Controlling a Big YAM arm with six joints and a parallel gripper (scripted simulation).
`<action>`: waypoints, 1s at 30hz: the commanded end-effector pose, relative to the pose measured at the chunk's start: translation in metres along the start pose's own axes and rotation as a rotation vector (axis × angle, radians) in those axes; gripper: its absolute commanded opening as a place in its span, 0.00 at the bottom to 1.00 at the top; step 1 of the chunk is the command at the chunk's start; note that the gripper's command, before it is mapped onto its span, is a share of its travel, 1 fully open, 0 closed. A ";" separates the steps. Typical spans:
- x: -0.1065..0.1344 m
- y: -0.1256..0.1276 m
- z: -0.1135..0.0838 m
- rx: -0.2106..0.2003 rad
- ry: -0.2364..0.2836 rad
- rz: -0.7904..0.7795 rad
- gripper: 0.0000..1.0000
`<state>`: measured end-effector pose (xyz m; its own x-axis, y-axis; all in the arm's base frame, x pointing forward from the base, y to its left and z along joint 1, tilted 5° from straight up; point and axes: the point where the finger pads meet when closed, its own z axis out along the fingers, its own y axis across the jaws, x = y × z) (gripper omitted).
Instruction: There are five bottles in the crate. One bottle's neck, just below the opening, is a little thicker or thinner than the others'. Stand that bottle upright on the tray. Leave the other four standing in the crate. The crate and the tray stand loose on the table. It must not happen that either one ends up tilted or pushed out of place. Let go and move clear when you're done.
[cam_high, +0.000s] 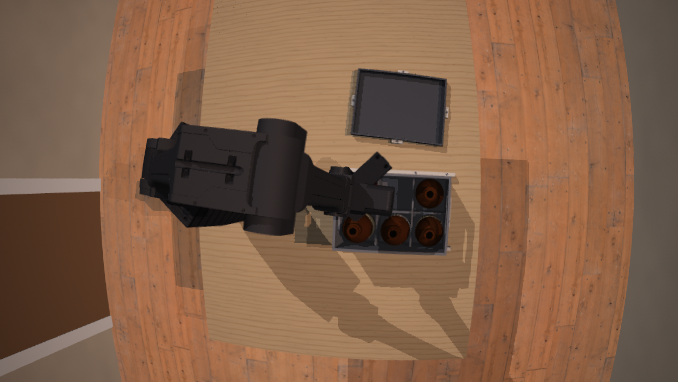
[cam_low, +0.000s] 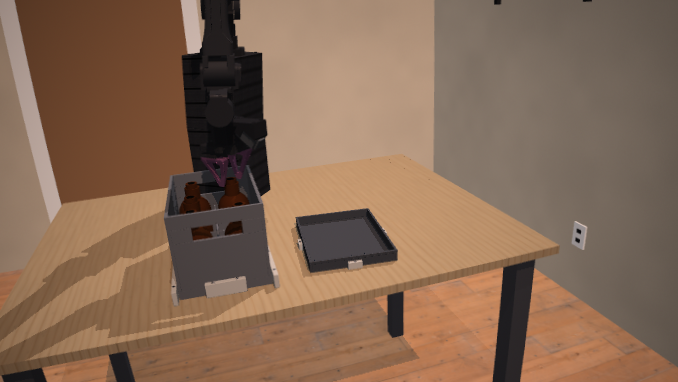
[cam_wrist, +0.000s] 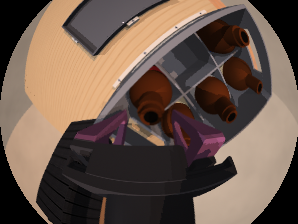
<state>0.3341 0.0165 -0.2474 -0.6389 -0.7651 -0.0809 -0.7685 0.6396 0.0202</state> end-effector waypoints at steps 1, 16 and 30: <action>-0.007 0.001 0.006 0.011 -0.007 -0.004 0.61; -0.007 0.001 0.013 0.012 -0.008 -0.005 0.61; -0.011 -0.003 0.009 0.023 -0.018 -0.006 0.61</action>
<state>0.3350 0.0175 -0.2577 -0.6388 -0.7649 -0.0828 -0.7683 0.6398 0.0180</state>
